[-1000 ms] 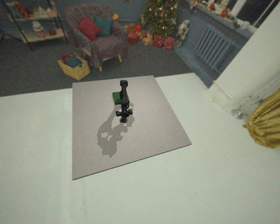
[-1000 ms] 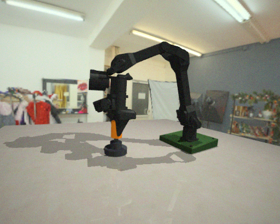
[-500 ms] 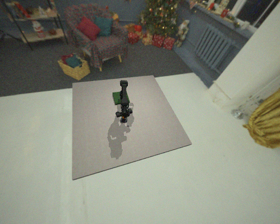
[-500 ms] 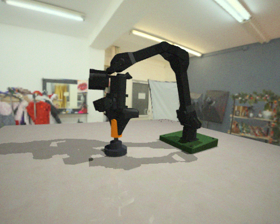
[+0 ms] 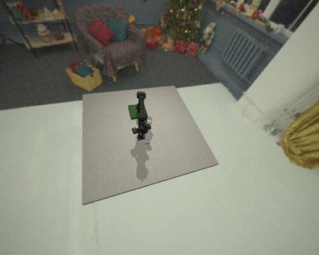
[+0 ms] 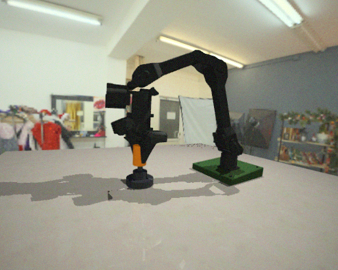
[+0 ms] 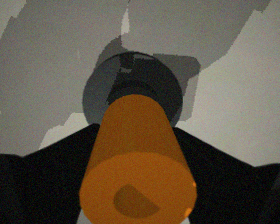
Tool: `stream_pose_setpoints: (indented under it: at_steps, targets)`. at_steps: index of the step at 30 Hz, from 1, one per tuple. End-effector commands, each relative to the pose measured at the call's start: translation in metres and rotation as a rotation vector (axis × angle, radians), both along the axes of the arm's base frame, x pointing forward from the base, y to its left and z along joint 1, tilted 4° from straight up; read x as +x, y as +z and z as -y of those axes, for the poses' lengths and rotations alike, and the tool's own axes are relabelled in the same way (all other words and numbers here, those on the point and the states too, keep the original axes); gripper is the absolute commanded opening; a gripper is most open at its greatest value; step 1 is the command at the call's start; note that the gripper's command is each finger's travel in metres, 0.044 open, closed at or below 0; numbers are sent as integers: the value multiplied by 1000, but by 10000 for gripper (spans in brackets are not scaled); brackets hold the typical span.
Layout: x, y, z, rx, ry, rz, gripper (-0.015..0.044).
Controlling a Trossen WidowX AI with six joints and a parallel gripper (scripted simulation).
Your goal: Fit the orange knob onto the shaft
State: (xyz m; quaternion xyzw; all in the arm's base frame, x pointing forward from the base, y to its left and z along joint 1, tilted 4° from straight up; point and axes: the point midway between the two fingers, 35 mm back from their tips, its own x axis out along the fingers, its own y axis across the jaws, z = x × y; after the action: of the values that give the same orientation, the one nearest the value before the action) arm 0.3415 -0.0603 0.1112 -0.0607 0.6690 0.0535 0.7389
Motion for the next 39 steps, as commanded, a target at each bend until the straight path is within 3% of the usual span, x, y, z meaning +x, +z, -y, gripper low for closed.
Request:
stream_pose_setpoints:
  at_steps: [1, 39]
  targets:
    - [0, 0, -1, 3, 5, 3, 0]
    - [-3, 0, -2, 3, 5, 2, 0]
